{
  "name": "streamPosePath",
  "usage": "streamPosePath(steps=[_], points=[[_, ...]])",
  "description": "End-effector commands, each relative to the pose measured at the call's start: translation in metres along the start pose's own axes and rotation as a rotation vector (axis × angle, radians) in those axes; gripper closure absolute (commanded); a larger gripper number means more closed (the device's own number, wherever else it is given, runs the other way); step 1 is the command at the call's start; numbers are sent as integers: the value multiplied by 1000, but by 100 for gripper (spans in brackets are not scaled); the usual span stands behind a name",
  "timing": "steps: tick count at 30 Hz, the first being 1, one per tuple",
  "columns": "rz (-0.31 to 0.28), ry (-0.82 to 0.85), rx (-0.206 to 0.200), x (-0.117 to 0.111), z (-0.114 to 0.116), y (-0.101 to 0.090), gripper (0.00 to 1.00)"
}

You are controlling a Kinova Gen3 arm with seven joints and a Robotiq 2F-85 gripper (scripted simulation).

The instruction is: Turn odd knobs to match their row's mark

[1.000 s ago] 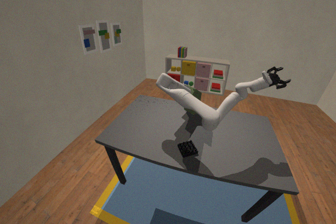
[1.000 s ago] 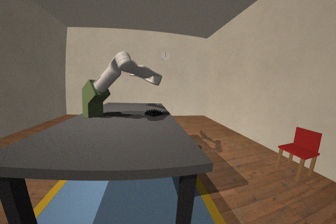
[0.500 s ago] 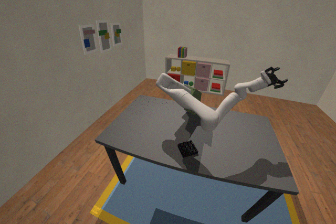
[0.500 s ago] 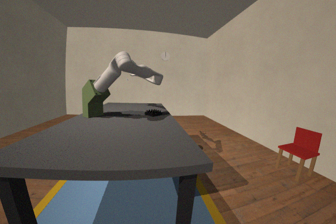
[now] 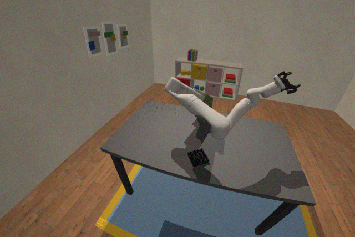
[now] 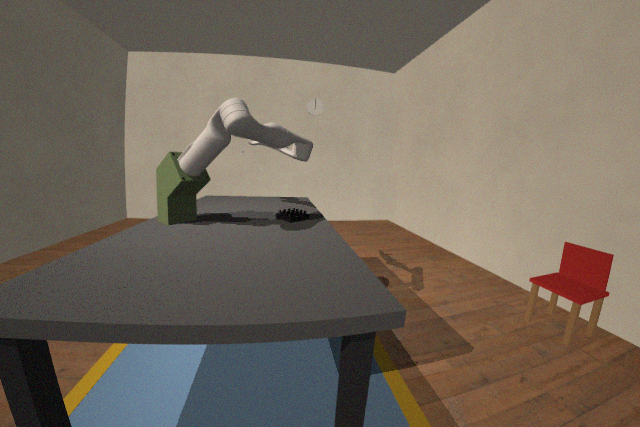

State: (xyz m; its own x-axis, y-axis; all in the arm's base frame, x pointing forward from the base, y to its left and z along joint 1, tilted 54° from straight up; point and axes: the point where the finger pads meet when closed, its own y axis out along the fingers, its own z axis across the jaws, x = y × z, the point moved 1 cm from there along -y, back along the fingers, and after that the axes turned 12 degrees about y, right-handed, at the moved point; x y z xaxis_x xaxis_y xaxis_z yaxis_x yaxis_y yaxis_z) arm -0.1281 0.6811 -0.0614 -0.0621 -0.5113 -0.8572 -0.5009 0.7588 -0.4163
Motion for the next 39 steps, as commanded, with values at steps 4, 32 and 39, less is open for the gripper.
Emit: streamPosePath(steps=[4, 32, 39], points=[[-10, -4, -5, 0, -2, -2, 0], [-163, 35, -21, 36, -7, -25, 0], [-163, 35, -21, 36, -7, -25, 0]])
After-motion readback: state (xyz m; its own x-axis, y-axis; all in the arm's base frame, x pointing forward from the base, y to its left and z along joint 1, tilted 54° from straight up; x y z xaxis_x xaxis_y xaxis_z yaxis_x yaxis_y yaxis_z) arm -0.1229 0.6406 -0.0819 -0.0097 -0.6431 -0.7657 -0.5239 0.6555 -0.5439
